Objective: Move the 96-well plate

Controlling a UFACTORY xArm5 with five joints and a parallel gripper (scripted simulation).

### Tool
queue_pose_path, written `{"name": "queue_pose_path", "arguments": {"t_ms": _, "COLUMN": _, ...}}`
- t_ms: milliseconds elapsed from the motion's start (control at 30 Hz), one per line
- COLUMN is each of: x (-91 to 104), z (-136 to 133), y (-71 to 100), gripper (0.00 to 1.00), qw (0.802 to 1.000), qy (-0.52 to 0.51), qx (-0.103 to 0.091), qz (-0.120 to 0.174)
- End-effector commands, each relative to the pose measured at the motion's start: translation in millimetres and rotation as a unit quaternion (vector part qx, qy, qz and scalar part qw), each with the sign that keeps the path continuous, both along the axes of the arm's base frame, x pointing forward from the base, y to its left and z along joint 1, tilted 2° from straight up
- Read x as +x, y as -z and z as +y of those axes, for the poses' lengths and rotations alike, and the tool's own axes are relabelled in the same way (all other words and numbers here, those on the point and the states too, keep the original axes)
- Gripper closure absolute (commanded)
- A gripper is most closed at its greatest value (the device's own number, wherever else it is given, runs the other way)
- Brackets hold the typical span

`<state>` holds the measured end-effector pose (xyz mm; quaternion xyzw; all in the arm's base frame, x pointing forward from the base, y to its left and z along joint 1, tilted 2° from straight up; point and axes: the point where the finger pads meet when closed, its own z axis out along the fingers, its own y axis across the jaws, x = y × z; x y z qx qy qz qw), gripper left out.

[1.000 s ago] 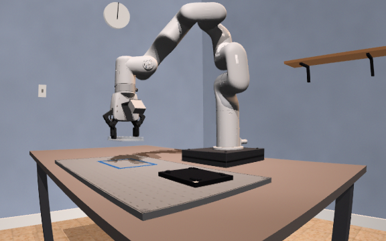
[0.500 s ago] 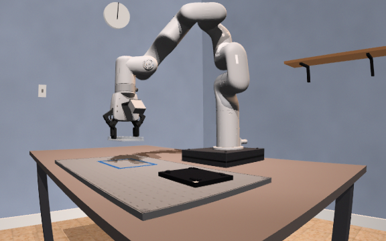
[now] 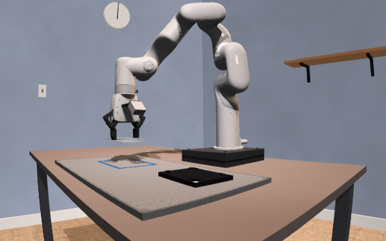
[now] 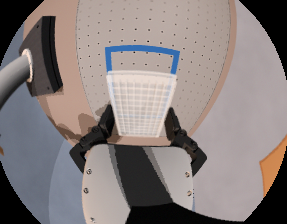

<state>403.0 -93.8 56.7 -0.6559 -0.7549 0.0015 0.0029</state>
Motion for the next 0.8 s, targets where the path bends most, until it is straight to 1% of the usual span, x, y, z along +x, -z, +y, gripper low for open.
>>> {"name": "queue_pose_path", "arguments": {"t_ms": 0, "x": 1.0, "z": 0, "y": 4.5, "gripper": 1.00, "qw": 1.000, "qy": 0.000, "qx": 0.000, "qz": -0.001}}
{"name": "queue_pose_path", "arguments": {"t_ms": 167, "x": 0.9, "z": 0, "y": 12.9, "gripper": 1.00, "qw": 1.000, "qy": 0.000, "qx": 0.000, "qz": -0.001}}
{"name": "queue_pose_path", "arguments": {"t_ms": 233, "x": 0.9, "z": 0, "y": 12.9, "gripper": 1.00, "qw": 1.000, "qy": 0.000, "qx": 0.000, "qz": -0.001}}
{"name": "queue_pose_path", "arguments": {"t_ms": 767, "x": 0.7, "z": -1, "y": 37.9, "gripper": 1.00, "qw": 1.000, "qy": 0.000, "qx": 0.000, "qz": -0.001}}
